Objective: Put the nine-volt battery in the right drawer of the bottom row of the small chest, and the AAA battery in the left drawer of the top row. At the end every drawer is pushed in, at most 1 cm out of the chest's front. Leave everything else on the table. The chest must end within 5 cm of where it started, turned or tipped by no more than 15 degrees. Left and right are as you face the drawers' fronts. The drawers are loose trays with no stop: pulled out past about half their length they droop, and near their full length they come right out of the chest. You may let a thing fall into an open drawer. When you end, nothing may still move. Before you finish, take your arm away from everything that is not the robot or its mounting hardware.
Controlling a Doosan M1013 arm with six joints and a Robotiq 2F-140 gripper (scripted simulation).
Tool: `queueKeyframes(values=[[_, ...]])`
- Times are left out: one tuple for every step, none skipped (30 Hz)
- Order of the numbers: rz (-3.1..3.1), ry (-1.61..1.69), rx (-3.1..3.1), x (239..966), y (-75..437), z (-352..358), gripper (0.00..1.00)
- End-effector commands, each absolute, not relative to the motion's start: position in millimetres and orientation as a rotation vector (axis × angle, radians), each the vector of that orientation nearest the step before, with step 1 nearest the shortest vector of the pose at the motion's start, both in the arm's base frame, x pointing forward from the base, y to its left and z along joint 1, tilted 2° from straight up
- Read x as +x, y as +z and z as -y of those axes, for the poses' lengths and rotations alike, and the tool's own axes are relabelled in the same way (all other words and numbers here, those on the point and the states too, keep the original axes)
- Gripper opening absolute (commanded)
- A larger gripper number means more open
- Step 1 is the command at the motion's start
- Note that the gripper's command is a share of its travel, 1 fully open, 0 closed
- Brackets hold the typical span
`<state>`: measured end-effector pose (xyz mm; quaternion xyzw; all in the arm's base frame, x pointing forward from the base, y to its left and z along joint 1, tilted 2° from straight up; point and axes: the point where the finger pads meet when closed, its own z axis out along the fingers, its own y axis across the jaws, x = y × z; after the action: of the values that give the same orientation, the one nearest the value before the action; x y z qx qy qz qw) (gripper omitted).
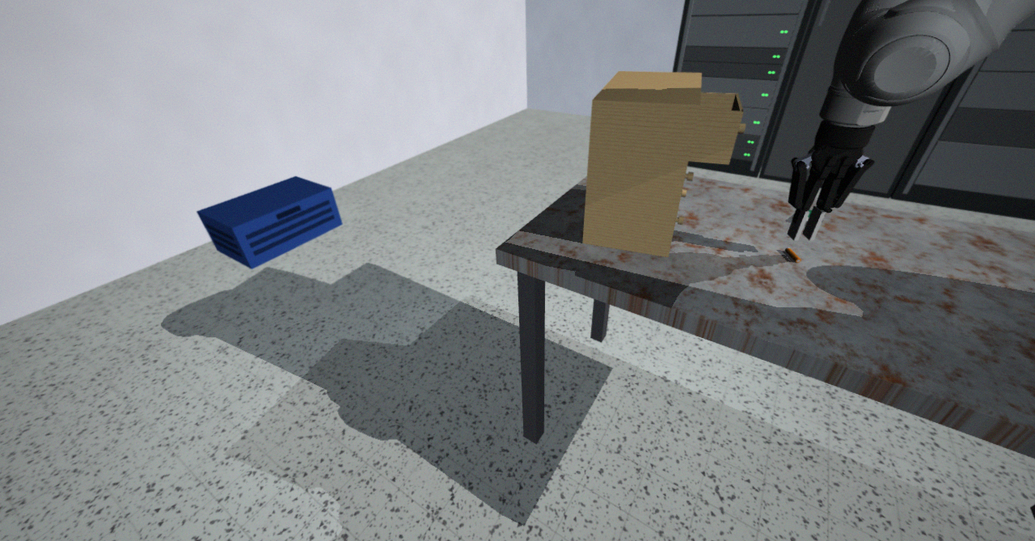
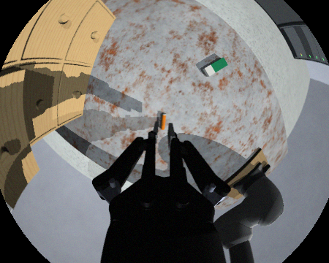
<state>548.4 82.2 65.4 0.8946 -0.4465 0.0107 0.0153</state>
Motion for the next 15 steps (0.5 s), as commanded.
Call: queueKeyframes(values=[[1.389, 0.033, 2.783, 549, 57, -82, 0.15], [1.389, 0.033, 2.783, 549, 54, -82, 0.15], [1.389, 0.033, 2.783, 549, 52, -82, 0.15], [1.389, 0.033, 2.783, 549, 49, -82, 0.15], [1.389, 0.033, 2.783, 549, 49, -82, 0.15], [1.389, 0.033, 2.783, 549, 49, -82, 0.15], [1.389, 0.033, 2.783, 549, 47, -82, 0.15], [1.389, 0.033, 2.783, 549, 45, -82, 0.15], [1.389, 0.033, 2.783, 549, 43, -82, 0.15], [1.389, 0.033, 2.783, 549, 41, -81, 0.15], [1.389, 0.033, 2.783, 549, 40, -81, 0.15], [1.389, 0.033, 2.783, 549, 38, -81, 0.15], [1.389, 0.033, 2.783, 549, 37, -81, 0.15], [1.389, 0.033, 2.783, 549, 36, -81, 0.15], [1.389, 0.033, 2.783, 549, 35, -81, 0.15]])
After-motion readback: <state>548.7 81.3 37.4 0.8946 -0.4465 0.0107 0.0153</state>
